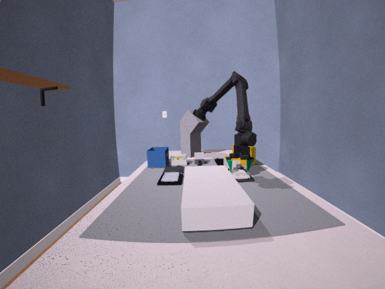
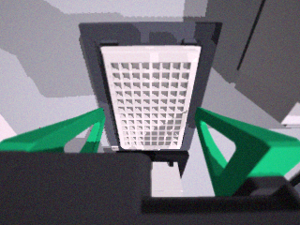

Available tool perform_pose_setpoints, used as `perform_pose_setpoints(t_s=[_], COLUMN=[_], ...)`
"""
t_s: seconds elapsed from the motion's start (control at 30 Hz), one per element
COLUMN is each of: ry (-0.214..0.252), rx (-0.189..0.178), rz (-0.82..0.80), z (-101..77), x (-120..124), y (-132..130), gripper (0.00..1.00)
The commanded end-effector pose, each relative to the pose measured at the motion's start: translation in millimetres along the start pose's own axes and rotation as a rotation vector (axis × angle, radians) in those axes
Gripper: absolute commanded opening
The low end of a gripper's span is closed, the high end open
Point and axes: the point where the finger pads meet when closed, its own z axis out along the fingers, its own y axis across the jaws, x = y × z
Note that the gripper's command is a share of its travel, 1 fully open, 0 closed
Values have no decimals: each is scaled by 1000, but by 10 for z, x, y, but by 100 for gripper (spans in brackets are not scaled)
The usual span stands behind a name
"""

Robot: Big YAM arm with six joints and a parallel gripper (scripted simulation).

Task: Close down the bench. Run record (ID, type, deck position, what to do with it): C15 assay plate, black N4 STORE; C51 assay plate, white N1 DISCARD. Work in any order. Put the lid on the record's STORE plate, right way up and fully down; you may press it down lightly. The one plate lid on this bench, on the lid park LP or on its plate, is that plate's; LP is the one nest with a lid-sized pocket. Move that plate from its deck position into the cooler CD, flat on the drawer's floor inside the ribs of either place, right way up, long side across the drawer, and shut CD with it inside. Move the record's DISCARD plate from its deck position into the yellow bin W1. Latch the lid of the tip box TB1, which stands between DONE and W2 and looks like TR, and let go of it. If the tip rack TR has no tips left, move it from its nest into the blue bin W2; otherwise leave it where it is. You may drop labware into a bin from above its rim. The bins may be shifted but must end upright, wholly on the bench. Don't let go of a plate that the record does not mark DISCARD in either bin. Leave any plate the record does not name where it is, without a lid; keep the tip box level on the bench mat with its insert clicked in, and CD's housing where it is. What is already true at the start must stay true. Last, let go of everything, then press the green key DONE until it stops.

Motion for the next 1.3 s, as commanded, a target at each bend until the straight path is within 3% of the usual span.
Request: perform_pose_setpoints(t_s=[0.0, 0.27, 1.27], ry=[-19, -19, -19], rx=[-16, -16, -17], rz=[-15, -15, -19], z=[129, 210, 210], x=[-104, -101, -100], y=[130, 130, 131], gripper=[100, 100, 100])
